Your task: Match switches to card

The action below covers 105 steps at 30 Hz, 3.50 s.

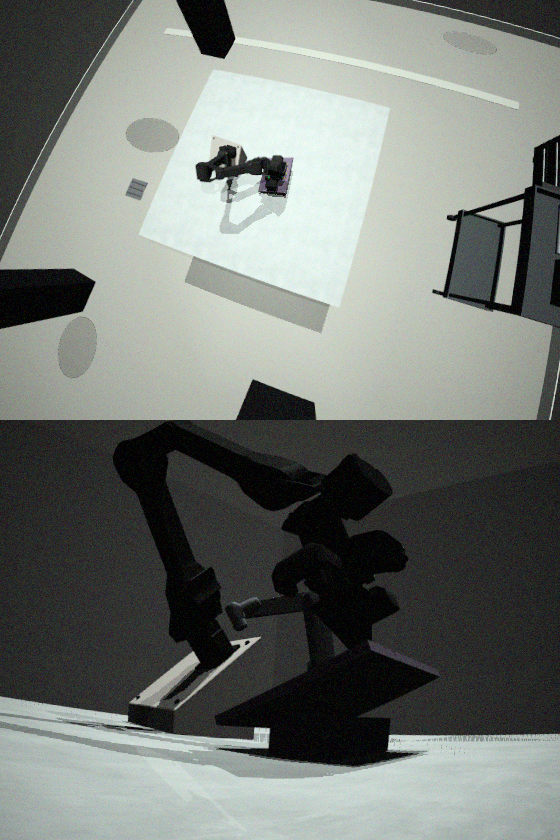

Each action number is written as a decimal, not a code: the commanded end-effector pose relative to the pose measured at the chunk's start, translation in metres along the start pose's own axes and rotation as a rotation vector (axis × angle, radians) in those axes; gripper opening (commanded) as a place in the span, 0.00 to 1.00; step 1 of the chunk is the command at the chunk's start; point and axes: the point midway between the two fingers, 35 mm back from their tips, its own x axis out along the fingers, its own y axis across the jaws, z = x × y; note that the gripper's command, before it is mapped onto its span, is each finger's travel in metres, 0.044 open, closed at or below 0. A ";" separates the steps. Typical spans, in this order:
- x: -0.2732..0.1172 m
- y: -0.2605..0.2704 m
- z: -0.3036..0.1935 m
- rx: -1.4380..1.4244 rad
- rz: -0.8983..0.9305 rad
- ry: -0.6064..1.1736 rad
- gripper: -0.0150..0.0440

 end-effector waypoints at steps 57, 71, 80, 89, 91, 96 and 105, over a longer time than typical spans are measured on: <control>-0.017 0.091 -0.043 -0.005 0.010 0.003 0.25; -0.003 0.091 -0.042 -0.005 0.010 0.003 0.25; -0.003 0.091 -0.042 -0.005 0.010 0.003 0.25; -0.003 0.091 -0.042 -0.005 0.010 0.003 0.25; -0.003 0.091 -0.042 -0.005 0.010 0.003 0.25; -0.003 0.091 -0.042 -0.005 0.010 0.003 0.25; -0.002 0.091 -0.042 -0.005 0.010 0.003 0.25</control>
